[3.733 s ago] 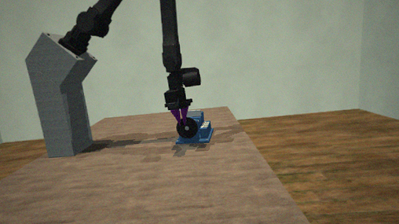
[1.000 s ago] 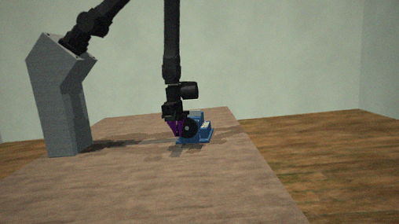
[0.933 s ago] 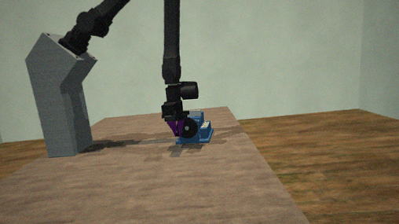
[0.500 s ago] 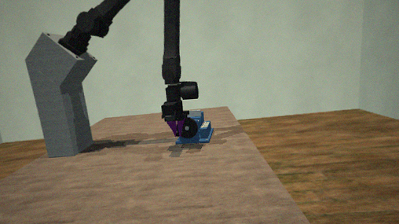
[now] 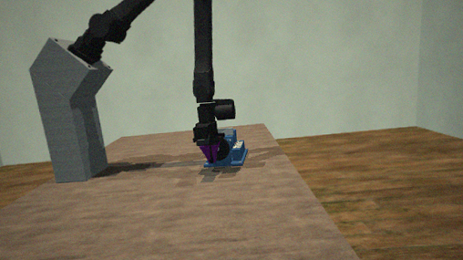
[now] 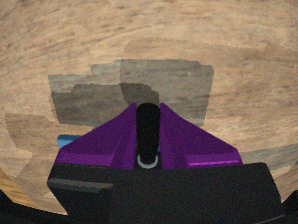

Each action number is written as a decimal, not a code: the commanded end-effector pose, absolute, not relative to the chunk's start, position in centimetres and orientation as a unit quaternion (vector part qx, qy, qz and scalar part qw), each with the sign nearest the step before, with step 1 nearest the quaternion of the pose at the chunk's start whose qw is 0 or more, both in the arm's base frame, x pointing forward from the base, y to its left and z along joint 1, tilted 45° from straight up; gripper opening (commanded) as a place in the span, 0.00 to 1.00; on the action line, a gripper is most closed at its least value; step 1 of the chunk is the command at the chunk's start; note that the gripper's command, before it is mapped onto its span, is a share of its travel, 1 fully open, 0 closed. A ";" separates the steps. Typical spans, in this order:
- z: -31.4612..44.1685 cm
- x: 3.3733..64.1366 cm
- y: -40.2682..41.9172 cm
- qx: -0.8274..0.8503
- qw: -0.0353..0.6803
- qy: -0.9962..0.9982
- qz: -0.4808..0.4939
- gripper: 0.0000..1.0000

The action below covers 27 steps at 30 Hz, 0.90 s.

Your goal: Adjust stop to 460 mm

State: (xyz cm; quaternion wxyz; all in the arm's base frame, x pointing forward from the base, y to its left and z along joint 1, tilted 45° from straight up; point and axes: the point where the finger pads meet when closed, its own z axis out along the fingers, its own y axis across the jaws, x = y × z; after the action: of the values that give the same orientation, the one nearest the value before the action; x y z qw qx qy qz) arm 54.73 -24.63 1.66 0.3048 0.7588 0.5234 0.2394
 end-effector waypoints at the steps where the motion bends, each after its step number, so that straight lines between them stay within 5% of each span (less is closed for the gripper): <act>1: -0.1 55.9 -24.3 0.764 0.293 0.525 0.235 0.06; 27: 5.0 58.4 -25.4 0.761 0.299 0.524 0.238 0.06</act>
State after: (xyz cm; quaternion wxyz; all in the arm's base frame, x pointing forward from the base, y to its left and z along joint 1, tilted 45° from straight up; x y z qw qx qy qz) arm 55.74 -25.03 2.42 0.2781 0.7701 0.5286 0.2240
